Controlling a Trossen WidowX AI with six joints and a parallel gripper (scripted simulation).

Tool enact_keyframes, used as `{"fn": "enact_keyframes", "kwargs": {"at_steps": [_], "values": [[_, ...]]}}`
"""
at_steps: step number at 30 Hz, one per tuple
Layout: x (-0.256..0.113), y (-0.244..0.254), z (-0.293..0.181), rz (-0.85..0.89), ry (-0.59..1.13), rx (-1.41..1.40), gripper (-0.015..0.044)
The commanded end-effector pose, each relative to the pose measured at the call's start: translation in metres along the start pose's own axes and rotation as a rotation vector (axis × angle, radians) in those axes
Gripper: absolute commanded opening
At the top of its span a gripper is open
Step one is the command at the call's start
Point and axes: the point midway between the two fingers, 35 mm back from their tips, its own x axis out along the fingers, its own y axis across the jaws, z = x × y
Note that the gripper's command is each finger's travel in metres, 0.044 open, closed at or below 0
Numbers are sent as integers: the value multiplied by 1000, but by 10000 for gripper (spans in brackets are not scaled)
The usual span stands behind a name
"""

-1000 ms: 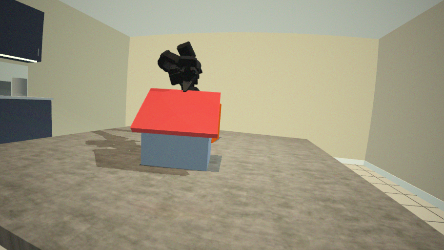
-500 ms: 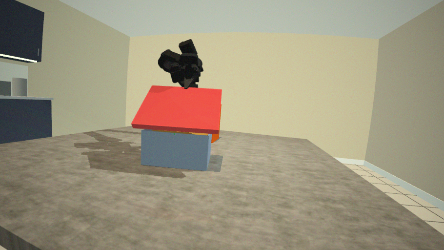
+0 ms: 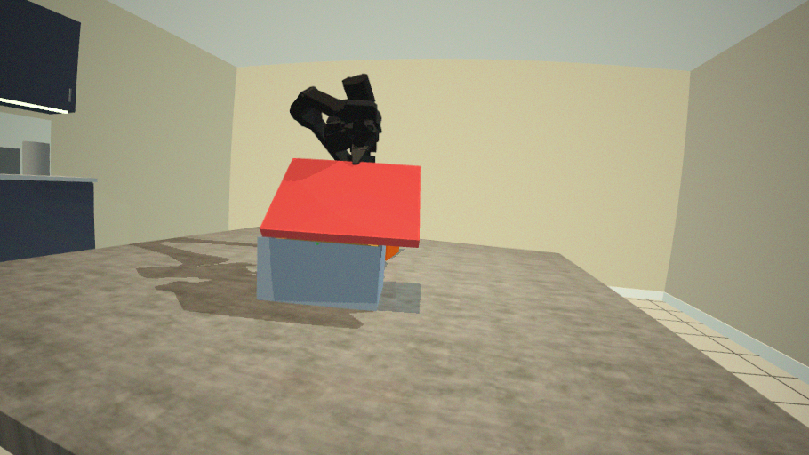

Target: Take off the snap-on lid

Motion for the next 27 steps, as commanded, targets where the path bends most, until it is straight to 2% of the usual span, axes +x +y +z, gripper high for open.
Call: {"fn": "enact_keyframes", "kwargs": {"at_steps": [1,27], "values": [[-2,1,-11,8,0,7,0],[-8,-3,-62,8,2,9,0]]}}
